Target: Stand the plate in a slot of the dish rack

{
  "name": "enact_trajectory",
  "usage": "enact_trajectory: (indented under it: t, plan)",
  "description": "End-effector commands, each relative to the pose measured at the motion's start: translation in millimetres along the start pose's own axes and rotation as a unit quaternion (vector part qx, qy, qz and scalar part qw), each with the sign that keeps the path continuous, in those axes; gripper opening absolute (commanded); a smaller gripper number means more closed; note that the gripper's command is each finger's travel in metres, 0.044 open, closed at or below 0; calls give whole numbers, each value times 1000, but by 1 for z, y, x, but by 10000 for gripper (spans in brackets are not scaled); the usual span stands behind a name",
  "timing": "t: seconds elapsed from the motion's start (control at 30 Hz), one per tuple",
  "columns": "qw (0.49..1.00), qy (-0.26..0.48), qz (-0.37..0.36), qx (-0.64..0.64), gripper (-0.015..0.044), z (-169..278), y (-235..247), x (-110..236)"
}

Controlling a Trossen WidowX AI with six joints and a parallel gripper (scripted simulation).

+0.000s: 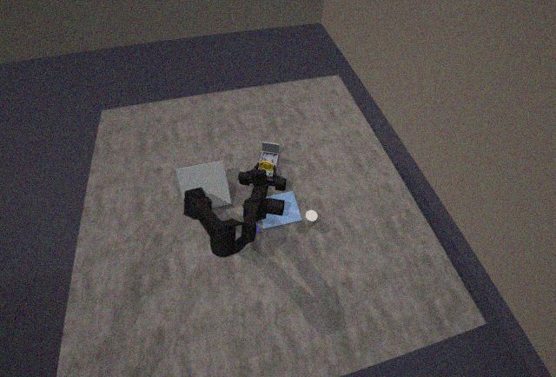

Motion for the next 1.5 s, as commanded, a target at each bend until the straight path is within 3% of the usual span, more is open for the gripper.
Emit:
enact_trajectory:
  t: [0.0, 0.13, 0.63, 0.9, 1.2, 1.47]
  plan:
    - [1000, 0, 2, -1, 0, -1, -1, 1]
    - [1000, 0, 2, -1, 0, -1, -1, 1]
    - [1000, 0, 0, 0, 394, 0, 0, 0]
    - [1000, 0, 0, 0, 400, -2, -1, 0]
    - [1000, 1, -11, -13, 400, -110, 6, -1]
    - [999, 16, -15, -34, 400, -121, 6, -6]
Point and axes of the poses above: the point midway between the two fingers, 35 mm back from their tips, its own x axis back along the fingers, its own y axis across the jaws, z = x × y, the point moved 9 cm from there along x, back along the fingers, and after that the axes turned 8 degrees about -x, right-handed, at the moved point
